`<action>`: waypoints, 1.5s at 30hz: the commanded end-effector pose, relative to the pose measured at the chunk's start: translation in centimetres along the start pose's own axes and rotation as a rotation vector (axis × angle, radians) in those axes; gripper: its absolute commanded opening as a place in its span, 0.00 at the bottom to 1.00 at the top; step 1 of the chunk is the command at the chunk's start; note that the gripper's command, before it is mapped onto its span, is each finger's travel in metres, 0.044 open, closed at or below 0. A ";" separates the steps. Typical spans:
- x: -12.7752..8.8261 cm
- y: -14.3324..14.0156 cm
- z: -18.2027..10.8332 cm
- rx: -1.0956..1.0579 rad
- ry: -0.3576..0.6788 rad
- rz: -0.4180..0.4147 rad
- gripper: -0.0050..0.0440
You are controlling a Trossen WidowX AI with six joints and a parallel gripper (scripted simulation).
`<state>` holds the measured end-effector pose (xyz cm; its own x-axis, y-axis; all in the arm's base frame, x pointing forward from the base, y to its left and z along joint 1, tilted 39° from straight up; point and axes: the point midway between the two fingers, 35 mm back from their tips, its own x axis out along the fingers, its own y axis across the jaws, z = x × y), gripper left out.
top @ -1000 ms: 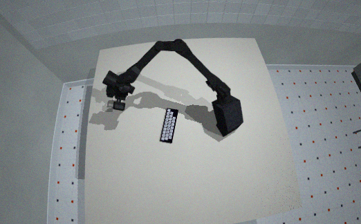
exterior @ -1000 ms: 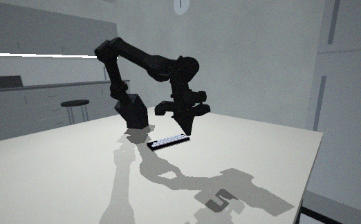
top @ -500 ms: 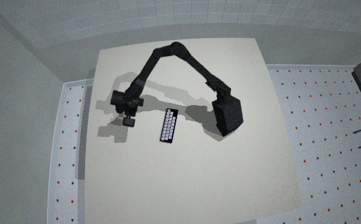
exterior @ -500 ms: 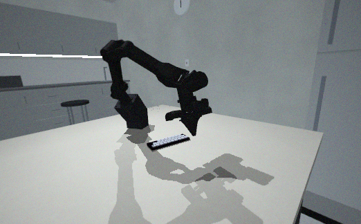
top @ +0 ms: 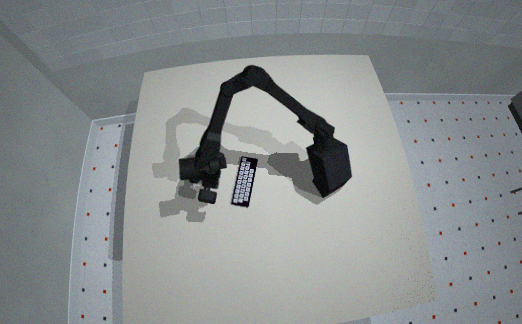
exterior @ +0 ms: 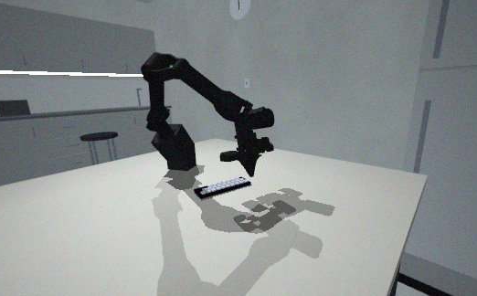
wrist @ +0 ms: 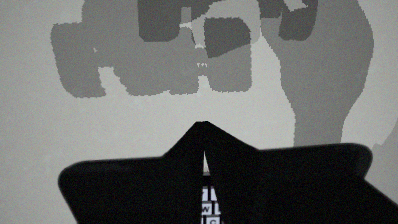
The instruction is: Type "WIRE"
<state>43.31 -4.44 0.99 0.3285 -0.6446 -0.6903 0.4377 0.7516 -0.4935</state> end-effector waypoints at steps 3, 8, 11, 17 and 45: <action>0.7 1.5 -5.9 0.009 0.110 -0.003 0.10; 0.7 2.0 -10.1 0.034 0.183 -0.018 0.10; 0.7 2.1 -11.2 0.041 0.202 -0.025 0.10; 0.7 2.1 -11.2 0.041 0.202 -0.025 0.10; 0.5 -4.6 -11.5 0.041 0.202 -0.025 0.10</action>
<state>32.51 -6.28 -3.26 0.1454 -0.6223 -0.7691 0.4878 0.7215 -0.4915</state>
